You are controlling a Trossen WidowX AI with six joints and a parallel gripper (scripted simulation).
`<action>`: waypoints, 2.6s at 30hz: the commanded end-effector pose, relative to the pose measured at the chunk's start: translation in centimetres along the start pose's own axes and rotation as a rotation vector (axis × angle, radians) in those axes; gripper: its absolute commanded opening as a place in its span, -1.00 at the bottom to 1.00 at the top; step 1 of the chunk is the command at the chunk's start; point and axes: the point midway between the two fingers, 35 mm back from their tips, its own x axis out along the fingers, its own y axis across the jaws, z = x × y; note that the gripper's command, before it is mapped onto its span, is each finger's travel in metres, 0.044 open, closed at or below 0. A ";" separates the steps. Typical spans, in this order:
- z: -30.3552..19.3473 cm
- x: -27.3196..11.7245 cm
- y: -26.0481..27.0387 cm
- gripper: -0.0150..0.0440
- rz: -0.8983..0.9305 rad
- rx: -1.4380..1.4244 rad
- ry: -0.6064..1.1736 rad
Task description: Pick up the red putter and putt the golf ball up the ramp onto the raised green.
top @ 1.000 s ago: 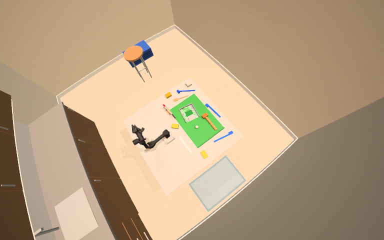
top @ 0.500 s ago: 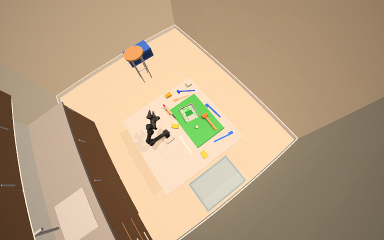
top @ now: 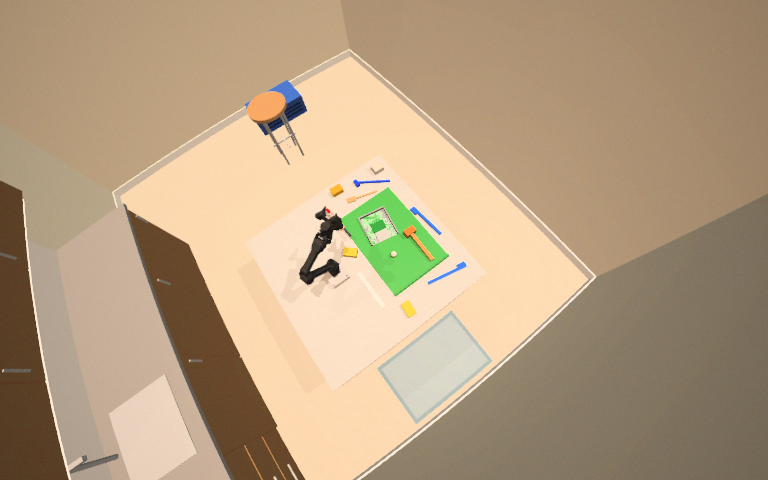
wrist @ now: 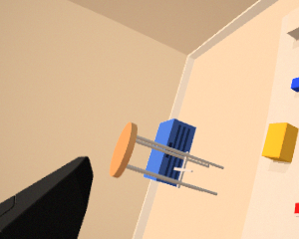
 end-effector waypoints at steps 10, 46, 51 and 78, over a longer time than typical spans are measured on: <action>-4.2 8.2 -15.1 1.00 -0.332 -0.684 0.464; -15.1 9.7 -30.1 1.00 -0.036 -1.380 1.338; -15.8 10.0 -31.1 1.00 -0.036 -1.380 1.338; -17.4 10.5 -33.7 0.64 -0.032 -1.375 1.336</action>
